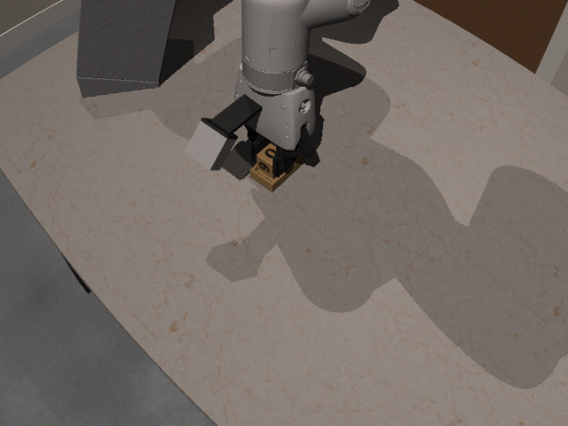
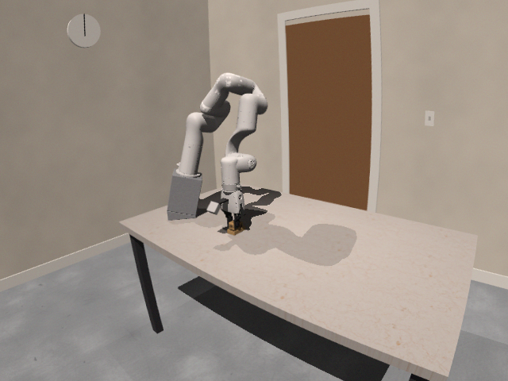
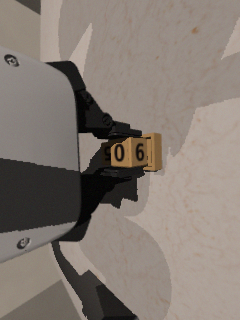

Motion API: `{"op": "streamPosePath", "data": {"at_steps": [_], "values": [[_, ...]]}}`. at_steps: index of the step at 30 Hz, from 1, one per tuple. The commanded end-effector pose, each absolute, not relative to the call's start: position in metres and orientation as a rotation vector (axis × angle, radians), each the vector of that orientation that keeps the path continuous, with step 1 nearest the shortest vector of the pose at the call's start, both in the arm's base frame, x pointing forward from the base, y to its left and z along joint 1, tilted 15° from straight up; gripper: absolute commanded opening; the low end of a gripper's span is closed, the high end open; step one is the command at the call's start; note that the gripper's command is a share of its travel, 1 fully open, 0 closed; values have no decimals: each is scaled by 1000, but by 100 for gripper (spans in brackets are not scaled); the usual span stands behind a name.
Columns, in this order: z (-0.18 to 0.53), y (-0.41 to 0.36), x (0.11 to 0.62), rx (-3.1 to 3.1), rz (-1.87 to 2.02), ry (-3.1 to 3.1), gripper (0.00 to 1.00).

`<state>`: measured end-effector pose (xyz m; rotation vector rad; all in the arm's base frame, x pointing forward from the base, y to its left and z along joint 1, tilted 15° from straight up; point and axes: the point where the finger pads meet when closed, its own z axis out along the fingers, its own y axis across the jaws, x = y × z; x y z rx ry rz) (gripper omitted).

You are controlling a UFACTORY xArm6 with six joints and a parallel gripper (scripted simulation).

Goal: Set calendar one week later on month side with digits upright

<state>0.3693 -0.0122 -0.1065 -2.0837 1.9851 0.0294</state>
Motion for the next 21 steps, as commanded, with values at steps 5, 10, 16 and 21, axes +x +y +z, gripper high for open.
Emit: {"op": "streamPosePath", "data": {"at_steps": [5, 10, 16, 21], "values": [[-106, -12, 370, -2083, 27, 1985, 27], [-106, -12, 370, -2083, 27, 1985, 27], [-106, -12, 370, -2083, 27, 1985, 27], [-108, -12, 371, -2083, 27, 1985, 27]]}}
